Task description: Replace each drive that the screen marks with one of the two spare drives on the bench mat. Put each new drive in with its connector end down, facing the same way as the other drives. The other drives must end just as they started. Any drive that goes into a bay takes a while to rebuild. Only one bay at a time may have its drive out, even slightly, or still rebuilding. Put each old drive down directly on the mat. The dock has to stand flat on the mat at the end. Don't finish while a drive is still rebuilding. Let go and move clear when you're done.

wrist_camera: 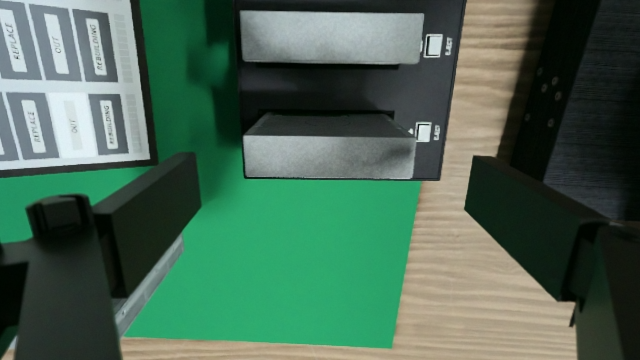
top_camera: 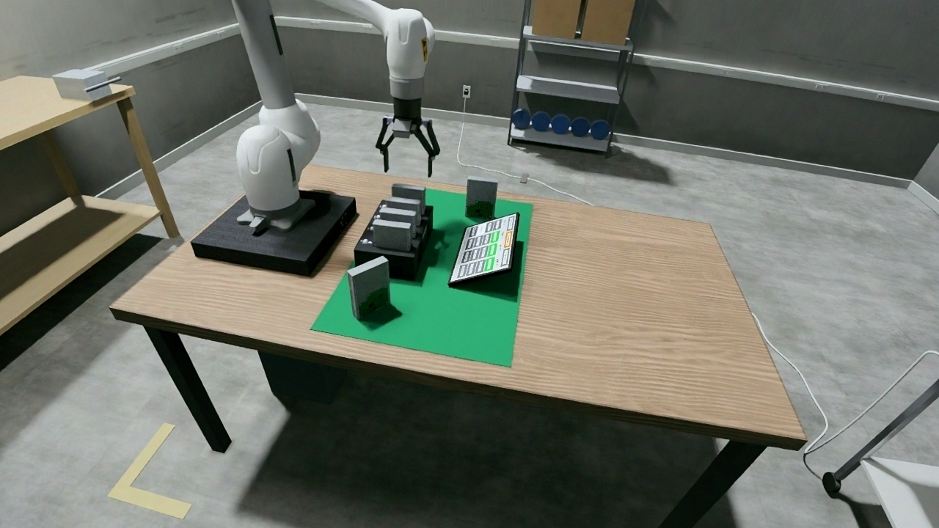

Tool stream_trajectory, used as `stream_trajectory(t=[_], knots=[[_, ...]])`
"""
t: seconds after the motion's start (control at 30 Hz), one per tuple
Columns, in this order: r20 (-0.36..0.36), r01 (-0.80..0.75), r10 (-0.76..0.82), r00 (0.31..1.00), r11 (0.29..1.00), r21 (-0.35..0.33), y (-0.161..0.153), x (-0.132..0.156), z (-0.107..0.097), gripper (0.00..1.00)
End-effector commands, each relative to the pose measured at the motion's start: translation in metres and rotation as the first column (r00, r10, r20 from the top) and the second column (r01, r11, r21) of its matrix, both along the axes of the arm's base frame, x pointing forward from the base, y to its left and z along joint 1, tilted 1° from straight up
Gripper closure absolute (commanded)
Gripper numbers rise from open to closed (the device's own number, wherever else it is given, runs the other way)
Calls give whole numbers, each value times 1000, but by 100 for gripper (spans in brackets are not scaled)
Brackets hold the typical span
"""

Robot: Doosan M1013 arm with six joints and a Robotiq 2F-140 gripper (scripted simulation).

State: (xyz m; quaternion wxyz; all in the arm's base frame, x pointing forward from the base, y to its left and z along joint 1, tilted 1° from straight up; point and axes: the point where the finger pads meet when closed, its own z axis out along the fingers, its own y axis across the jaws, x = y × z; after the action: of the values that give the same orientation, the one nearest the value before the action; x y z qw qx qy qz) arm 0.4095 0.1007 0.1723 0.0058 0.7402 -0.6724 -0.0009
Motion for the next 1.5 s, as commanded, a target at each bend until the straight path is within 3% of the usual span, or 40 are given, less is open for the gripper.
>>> stream_trajectory(t=[0.0,1.47], knots=[[1,0,0,1000,1000,1,0,0,0,11],[1,0,0,1000,1000,0,1,0,-12,11]])
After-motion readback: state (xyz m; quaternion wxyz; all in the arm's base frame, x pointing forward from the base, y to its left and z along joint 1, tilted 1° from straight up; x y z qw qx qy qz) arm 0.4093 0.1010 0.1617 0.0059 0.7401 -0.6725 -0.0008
